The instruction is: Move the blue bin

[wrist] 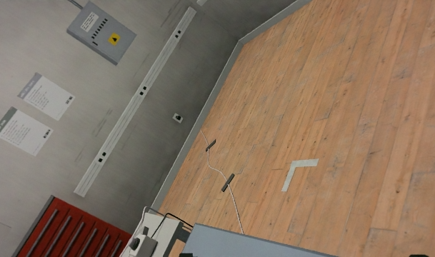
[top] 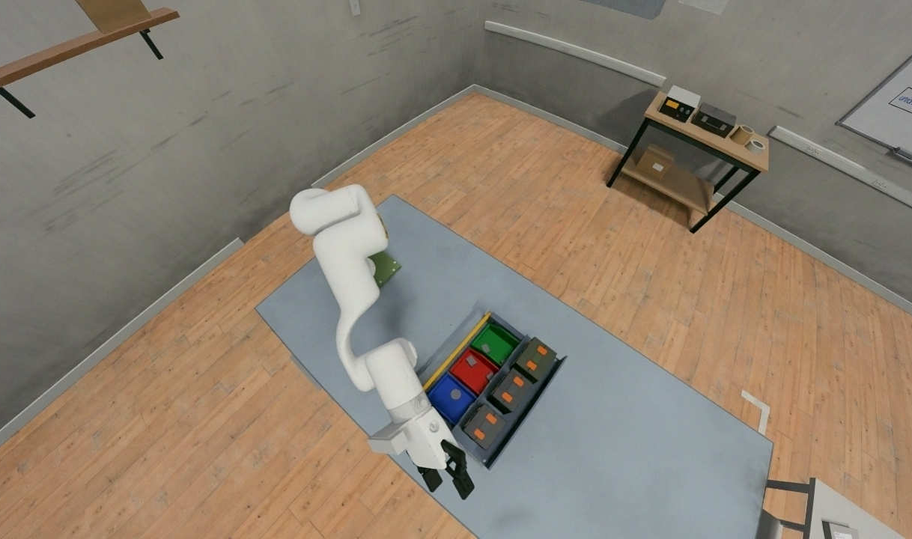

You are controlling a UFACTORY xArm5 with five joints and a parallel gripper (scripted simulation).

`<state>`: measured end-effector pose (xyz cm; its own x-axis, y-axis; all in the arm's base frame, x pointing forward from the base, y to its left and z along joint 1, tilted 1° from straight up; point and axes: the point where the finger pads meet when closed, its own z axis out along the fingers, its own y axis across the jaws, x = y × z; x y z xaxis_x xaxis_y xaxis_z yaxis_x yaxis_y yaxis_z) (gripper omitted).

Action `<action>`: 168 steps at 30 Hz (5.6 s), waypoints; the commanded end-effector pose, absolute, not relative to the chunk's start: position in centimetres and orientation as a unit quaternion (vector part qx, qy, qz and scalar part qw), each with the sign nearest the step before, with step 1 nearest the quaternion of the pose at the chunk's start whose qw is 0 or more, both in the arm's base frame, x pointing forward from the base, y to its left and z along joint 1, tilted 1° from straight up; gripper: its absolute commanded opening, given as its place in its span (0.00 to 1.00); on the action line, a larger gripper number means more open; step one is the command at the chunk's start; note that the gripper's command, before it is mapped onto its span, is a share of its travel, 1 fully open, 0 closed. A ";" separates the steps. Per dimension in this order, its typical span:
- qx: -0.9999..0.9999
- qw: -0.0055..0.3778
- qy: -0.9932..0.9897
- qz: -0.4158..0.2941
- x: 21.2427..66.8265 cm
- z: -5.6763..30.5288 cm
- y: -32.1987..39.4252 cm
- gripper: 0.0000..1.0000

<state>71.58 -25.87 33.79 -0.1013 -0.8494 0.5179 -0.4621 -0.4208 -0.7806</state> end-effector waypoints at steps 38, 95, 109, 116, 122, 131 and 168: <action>-0.645 0.180 0.507 -0.543 71.6 34.1 -25.9 1.00; -0.645 0.179 0.507 -0.543 60.0 34.1 -25.9 1.00; -0.645 0.179 0.507 -0.543 56.3 34.2 -26.0 1.00; -0.645 0.179 0.507 -0.543 54.5 34.2 -26.0 1.00; -0.645 0.179 0.507 -0.543 53.0 34.2 -26.0 1.00; -0.645 0.179 0.507 -0.543 50.6 34.2 -26.0 1.00; -0.645 0.179 0.507 -0.543 47.7 34.2 -26.0 1.00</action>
